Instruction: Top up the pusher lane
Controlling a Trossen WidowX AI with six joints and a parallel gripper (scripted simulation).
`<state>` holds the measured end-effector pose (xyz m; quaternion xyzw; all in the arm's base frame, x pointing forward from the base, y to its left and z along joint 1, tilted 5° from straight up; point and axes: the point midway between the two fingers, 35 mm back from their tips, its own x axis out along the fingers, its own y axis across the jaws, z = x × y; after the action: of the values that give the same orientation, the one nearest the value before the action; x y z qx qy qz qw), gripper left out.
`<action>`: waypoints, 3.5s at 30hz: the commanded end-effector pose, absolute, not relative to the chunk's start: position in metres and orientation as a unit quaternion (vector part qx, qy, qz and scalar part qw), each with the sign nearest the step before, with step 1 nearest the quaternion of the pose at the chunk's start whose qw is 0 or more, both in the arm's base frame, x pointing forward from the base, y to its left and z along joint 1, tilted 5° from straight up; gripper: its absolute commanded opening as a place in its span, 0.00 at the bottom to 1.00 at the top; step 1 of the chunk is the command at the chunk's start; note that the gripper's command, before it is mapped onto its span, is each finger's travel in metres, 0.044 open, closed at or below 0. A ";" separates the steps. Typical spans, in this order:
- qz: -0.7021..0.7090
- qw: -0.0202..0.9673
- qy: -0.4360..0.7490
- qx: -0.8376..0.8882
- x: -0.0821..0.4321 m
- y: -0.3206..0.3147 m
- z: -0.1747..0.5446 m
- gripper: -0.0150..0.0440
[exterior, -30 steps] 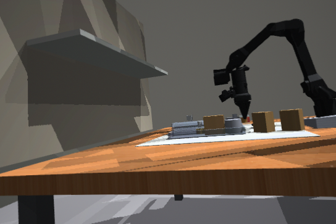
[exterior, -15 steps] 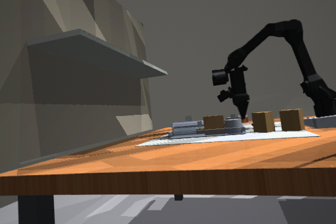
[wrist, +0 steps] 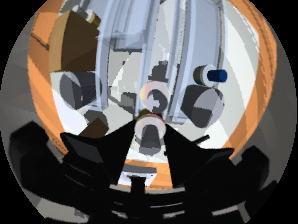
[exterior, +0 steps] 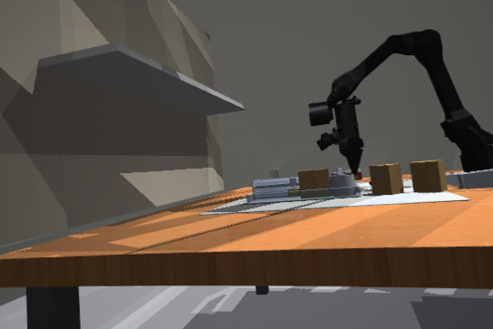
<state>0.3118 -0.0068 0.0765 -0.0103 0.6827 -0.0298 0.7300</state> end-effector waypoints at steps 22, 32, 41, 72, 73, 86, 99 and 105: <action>-0.030 0.739 0.673 -0.013 0.329 -0.008 0.083 0.25; -0.030 0.739 0.673 -0.013 0.333 -0.008 0.085 0.25; -0.030 0.739 0.673 -0.013 0.337 -0.008 0.087 0.25; -0.030 0.739 0.673 -0.013 0.340 -0.008 0.087 0.25; -0.030 0.739 0.673 -0.013 0.340 -0.008 0.087 0.25; -0.030 0.739 0.673 -0.013 0.340 -0.009 0.086 0.25; -0.030 0.739 0.673 -0.013 0.340 -0.009 0.085 0.25; -0.030 0.739 0.673 -0.013 0.340 -0.009 0.085 0.25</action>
<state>0.3350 -0.0077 0.0826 -0.0102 0.6805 -0.0300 0.7321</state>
